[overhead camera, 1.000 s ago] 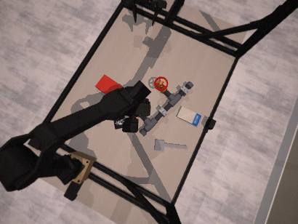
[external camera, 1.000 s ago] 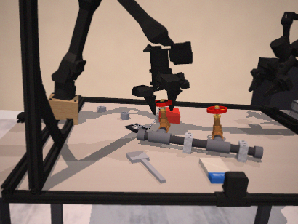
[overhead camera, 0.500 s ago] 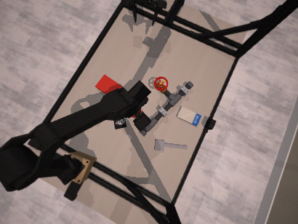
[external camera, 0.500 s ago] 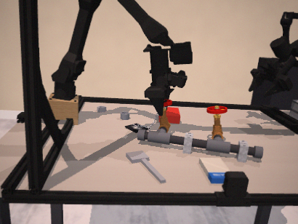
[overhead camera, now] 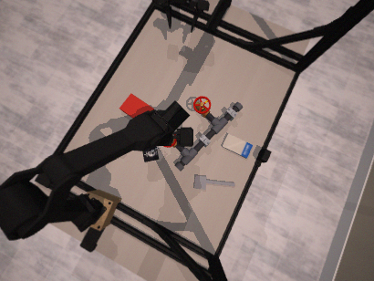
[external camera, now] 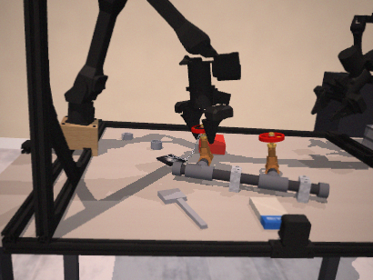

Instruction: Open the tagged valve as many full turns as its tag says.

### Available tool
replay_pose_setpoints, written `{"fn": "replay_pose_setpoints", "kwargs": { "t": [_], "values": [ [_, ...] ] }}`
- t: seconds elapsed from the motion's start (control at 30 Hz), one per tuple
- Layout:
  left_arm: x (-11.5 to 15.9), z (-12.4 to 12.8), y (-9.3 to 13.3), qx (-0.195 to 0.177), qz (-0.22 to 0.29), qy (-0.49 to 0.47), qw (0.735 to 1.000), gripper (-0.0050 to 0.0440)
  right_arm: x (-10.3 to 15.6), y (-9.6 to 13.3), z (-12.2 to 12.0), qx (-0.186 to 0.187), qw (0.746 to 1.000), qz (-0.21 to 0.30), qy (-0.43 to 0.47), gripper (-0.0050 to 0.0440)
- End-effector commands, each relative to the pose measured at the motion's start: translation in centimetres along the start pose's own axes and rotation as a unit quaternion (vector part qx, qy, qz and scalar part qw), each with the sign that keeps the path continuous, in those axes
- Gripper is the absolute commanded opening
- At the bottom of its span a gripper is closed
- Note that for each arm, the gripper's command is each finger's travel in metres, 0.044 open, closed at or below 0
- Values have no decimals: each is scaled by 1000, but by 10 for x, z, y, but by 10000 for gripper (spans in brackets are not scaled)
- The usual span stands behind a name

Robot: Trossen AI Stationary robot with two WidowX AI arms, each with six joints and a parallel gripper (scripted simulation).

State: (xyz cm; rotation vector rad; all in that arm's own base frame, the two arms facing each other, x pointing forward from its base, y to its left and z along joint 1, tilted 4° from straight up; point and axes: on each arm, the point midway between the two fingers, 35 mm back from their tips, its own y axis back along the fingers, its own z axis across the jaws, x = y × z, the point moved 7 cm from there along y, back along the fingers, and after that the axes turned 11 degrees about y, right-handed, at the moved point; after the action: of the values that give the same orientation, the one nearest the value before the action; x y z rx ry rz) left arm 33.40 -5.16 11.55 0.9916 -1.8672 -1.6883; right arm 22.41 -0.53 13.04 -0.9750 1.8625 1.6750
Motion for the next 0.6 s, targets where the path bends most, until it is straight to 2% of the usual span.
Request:
{"fn": "replay_pose_setpoints", "kwargs": {
  "t": [0.0, 0.1, 0.57],
  "values": [
    [0, 0, 0, 0, 0, 56, 998, 0, 0, 0, 0, 0, 1000, 0, 0, 400],
    [0, 0, 0, 0, 0, 56, 998, 0, 0, 0, 0, 0, 1000, 0, 0, 400],
    [0, 0, 0, 0, 0, 42, 999, 336, 0, 0, 0, 0, 1000, 0, 0, 400]
  ]
}}
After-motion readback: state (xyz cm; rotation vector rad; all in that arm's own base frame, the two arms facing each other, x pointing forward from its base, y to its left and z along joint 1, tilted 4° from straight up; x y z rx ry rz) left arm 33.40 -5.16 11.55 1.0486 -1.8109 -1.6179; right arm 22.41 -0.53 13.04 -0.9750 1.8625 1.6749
